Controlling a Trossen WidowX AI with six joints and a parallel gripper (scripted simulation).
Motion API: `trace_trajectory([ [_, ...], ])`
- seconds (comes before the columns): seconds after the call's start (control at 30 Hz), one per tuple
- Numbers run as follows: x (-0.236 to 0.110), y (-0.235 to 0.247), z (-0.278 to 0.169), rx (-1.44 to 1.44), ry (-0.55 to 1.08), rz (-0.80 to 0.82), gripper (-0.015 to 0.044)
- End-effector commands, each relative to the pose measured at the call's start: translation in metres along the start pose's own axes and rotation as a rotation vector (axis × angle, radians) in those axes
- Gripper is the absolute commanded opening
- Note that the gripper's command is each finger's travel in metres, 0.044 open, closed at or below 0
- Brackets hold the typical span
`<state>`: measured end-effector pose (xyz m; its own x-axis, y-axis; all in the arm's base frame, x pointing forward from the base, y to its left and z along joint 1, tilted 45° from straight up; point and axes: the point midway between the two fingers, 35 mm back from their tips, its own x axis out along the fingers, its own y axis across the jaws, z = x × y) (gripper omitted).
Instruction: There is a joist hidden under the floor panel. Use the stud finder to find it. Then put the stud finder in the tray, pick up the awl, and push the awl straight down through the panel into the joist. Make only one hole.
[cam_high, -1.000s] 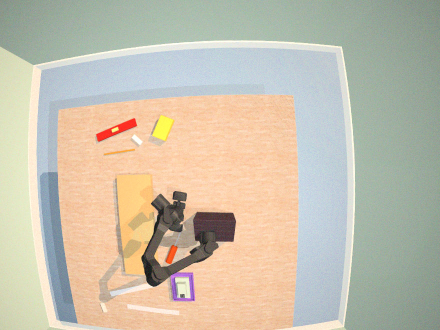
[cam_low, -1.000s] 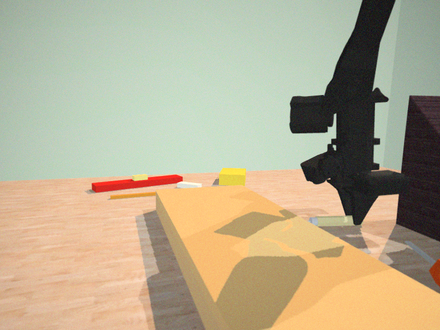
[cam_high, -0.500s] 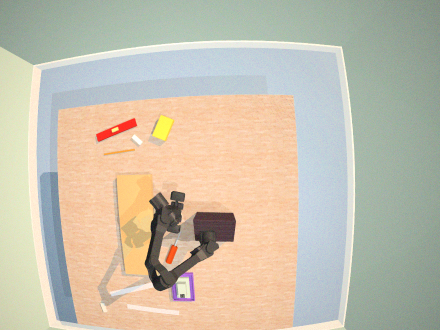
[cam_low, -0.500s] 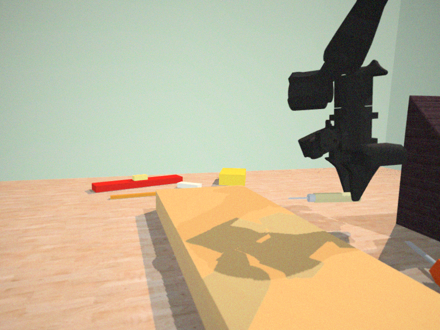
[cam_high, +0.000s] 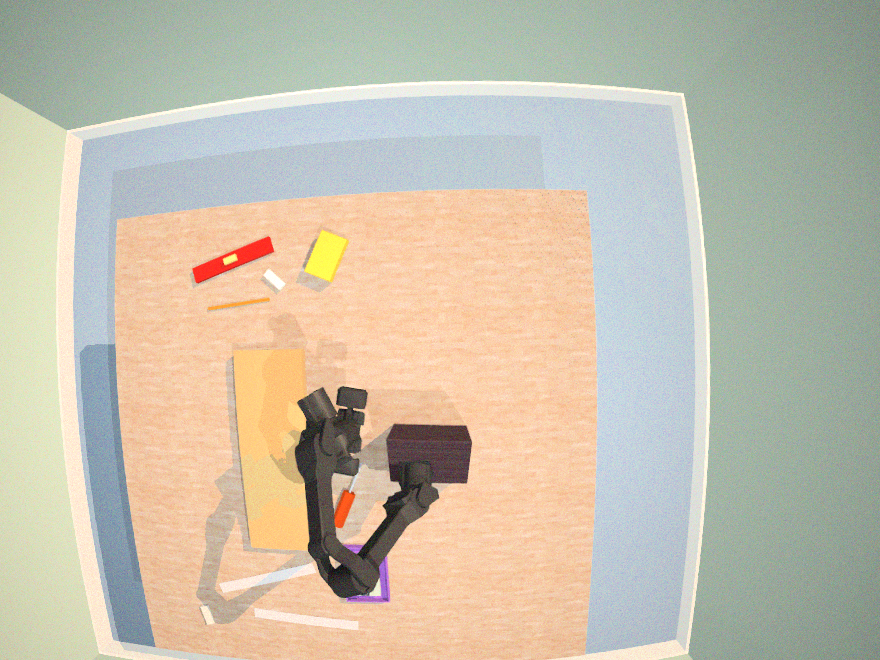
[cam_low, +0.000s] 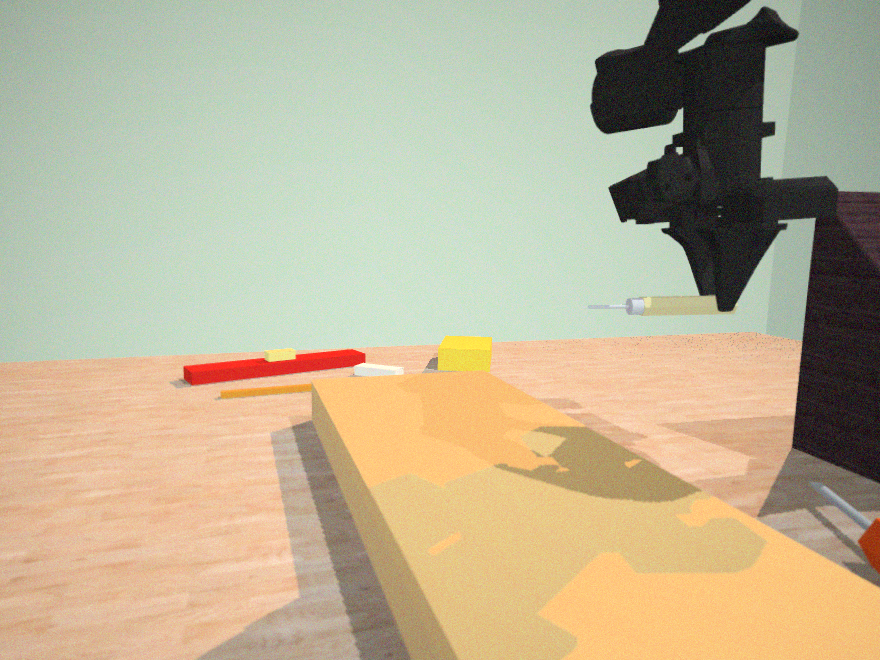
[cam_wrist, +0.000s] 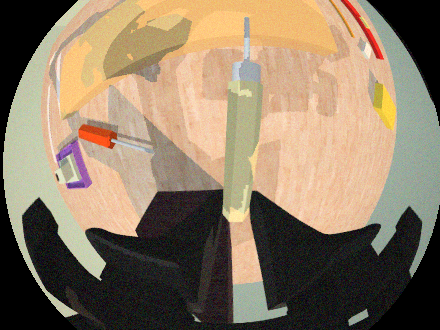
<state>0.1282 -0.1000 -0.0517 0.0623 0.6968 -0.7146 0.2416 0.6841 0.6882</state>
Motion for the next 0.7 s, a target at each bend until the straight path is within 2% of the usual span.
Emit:
trace_trajectory([
  [0.0,-0.005,-0.004,0.001,-0.081,0.026,-0.058,0.0],
  [0.3,-0.024,-0.027,0.017,-0.56,0.228,-0.412,0.0],
  [0.67,-0.071,-0.033,0.059,-1.068,0.553,-0.835,0.0],
])
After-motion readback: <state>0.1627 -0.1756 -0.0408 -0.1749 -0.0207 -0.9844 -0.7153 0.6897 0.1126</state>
